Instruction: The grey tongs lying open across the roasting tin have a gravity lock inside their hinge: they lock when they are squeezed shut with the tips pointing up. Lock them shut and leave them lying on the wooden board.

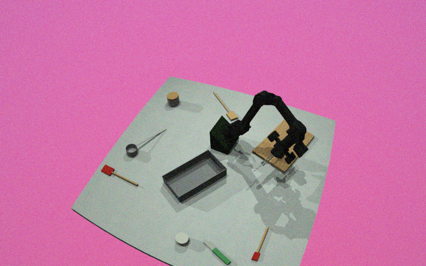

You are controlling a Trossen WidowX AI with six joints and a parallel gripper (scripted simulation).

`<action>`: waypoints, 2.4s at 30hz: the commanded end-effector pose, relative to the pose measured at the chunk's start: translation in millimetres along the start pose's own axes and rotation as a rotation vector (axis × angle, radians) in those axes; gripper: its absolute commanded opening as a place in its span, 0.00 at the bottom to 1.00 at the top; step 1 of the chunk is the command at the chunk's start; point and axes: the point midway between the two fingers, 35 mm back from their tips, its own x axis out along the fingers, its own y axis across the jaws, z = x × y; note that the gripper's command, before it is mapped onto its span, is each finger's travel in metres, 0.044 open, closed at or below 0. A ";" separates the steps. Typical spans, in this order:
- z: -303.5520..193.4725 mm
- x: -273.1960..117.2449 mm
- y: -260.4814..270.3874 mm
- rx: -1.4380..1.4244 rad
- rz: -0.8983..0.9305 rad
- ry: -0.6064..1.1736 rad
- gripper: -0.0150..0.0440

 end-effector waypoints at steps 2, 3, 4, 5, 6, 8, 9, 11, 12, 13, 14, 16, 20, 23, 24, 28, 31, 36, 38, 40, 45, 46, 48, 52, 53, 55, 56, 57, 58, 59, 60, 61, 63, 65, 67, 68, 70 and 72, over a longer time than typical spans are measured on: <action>-9.1 -1.3 -2.0 -0.168 0.007 -0.025 0.00; -11.3 -1.3 -2.4 -0.206 0.006 -0.029 0.00; -13.4 -1.3 -2.7 -0.243 0.007 -0.034 0.00; -15.6 -1.3 -3.2 -0.280 0.007 -0.038 0.00; -17.8 -1.3 -3.7 -0.318 0.007 -0.042 0.00; -22.2 -1.4 -4.7 -0.392 0.006 -0.050 0.00; -24.4 -1.6 -5.3 -0.429 0.006 -0.054 0.00; -28.9 -1.8 -6.4 -0.504 0.007 -0.062 0.00; -31.1 -2.0 -7.0 -0.541 0.007 -0.066 0.00; -33.3 -2.1 -7.5 -0.579 0.007 -0.069 0.00; -35.5 -2.3 -8.2 -0.616 0.008 -0.073 0.00; -39.8 -2.7 -9.4 -0.691 0.008 -0.082 0.00; -48.3 -3.7 -11.9 -0.840 0.011 -0.099 0.00; -54.4 -4.6 -13.9 -0.950 0.013 -0.112 0.00; -56.5 -5.0 -14.6 -0.987 0.014 -0.117 0.00; -64.9 -6.5 -17.5 -1.135 0.019 -0.135 0.00; -71.1 -7.8 -19.9 -1.246 0.023 -0.150 0.00; -81.4 -10.4 -24.1 -1.429 0.032 -0.176 0.00; -85.5 -11.5 -25.8 -1.502 0.036 -0.187 0.00; -89.5 -12.7 -27.7 -1.575 0.040 -0.198 0.00; -99.6 -16.0 -32.5 -1.755 0.053 -0.229 0.00; -101.6 -16.7 -33.5 -1.791 0.056 -0.236 0.00; -105.5 -18.2 -35.6 -1.863 0.062 -0.249 0.00; -113.3 -21.3 -40.0 -2.005 0.074 -0.279 0.00; -115.3 -22.2 -41.1 -2.040 0.078 -0.287 0.00; -119.1 -23.9 -43.4 -2.111 0.085 -0.303 0.00; -121.0 -24.8 -44.6 -2.146 0.089 -0.311 0.00; -122.9 -25.7 -45.8 -2.181 0.093 -0.320 0.00; -124.9 -26.6 -47.0 -2.215 0.097 -0.329 0.00; -126.7 -27.5 -48.2 -2.250 0.101 -0.338 0.00; -128.6 -28.5 -49.5 -2.285 0.105 -0.347 0.00; -130.5 -29.4 -50.8 -2.319 0.109 -0.357 0.00; -134.2 -31.4 -53.4 -2.388 0.118 -0.377 0.00; -137.8 -33.5 -56.0 -2.456 0.127 -0.398 0.00; -141.4 -35.6 -58.8 -2.523 0.137 -0.420 0.00; -143.2 -36.7 -60.2 -2.556 0.142 -0.432 0.00; -146.7 -38.9 -63.0 -2.623 0.152 -0.456 0.00; -150.2 -41.2 -66.0 -2.689 0.163 -0.481 0.00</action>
